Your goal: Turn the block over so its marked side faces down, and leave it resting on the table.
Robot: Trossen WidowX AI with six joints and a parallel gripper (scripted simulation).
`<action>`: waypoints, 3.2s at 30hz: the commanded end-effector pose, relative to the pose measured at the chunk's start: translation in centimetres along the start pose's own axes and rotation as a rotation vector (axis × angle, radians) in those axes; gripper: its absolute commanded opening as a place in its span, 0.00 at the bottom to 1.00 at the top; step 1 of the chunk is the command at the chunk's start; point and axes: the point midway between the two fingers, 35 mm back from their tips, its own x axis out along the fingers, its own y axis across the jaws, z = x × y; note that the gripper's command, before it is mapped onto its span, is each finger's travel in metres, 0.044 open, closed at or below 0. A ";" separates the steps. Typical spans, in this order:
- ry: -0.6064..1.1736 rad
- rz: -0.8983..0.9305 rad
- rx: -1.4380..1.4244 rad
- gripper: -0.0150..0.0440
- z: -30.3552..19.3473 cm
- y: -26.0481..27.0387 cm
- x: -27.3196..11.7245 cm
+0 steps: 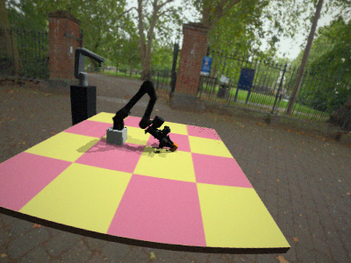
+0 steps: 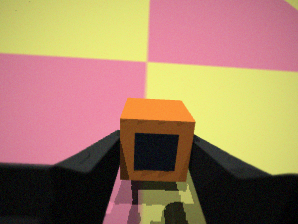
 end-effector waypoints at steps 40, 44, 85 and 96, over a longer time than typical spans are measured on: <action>-0.030 0.001 0.006 1.00 0.2 0.0 -0.3; -0.030 0.001 0.006 1.00 0.2 0.0 -0.3; 0.464 0.003 0.006 1.00 4.9 0.0 -5.2; 0.464 0.003 0.006 1.00 4.9 0.0 -5.2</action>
